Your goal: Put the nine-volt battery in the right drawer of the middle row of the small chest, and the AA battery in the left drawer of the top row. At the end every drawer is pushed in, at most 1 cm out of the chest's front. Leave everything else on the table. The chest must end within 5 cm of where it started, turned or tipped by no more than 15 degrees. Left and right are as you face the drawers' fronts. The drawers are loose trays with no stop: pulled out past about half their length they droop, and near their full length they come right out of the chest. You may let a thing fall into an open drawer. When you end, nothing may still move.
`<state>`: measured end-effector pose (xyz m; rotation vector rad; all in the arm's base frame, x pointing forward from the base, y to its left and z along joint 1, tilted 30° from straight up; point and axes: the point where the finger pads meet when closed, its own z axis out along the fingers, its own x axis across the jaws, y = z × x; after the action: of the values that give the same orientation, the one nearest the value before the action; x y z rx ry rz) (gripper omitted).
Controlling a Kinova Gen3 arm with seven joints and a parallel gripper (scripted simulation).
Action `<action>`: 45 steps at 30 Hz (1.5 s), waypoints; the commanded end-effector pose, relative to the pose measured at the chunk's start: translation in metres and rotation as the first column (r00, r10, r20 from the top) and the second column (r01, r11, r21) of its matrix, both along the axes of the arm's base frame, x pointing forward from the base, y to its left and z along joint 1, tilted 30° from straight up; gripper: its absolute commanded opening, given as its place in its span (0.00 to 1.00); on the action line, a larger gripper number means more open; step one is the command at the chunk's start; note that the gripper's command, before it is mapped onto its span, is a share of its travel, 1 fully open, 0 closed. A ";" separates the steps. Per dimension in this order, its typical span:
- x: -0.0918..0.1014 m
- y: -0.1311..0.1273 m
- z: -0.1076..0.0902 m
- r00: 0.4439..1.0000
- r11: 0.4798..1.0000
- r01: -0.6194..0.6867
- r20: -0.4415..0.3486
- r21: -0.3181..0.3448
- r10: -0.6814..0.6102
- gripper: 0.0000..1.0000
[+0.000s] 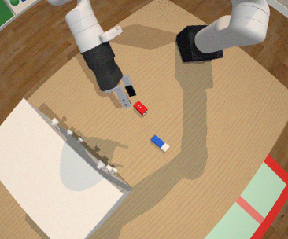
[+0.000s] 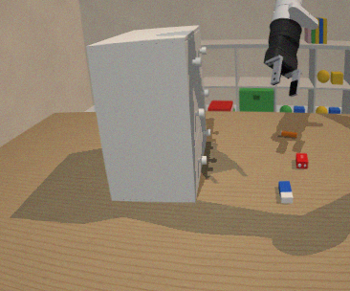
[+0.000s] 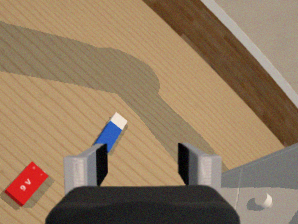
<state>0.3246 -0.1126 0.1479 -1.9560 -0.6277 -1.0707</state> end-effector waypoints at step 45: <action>-0.115 -0.137 0.128 0.873 0.445 -0.224 0.023 -0.867 0.486 1.00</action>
<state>0.2100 -0.2492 0.2755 -2.2715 -1.9575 -0.7937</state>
